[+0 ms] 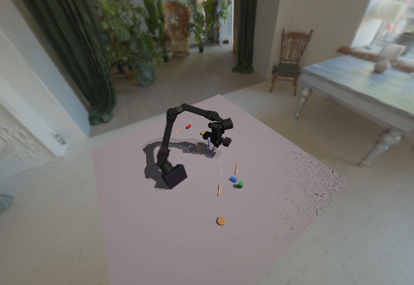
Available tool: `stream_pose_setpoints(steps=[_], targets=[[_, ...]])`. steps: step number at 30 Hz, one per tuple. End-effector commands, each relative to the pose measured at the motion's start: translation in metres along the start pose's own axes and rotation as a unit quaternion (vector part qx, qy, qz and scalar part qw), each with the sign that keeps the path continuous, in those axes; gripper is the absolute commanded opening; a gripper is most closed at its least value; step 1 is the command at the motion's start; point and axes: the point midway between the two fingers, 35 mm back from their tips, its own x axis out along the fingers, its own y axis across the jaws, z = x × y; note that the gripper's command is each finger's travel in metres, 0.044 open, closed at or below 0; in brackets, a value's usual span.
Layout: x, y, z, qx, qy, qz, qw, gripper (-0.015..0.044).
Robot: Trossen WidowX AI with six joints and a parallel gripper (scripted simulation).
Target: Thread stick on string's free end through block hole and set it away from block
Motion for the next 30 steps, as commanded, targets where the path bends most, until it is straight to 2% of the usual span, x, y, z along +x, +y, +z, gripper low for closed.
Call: stream_pose_setpoints(steps=[1,15,30], targets=[[-0.001,0.002,0.005,-0.070,-0.003,0.001,0.998,0.0000],[-0.001,0.009,0.017,-0.323,-0.003,0.001,0.946,0.0000],[-0.001,0.017,0.029,-0.570,-0.004,0.001,0.821,0.0000]])
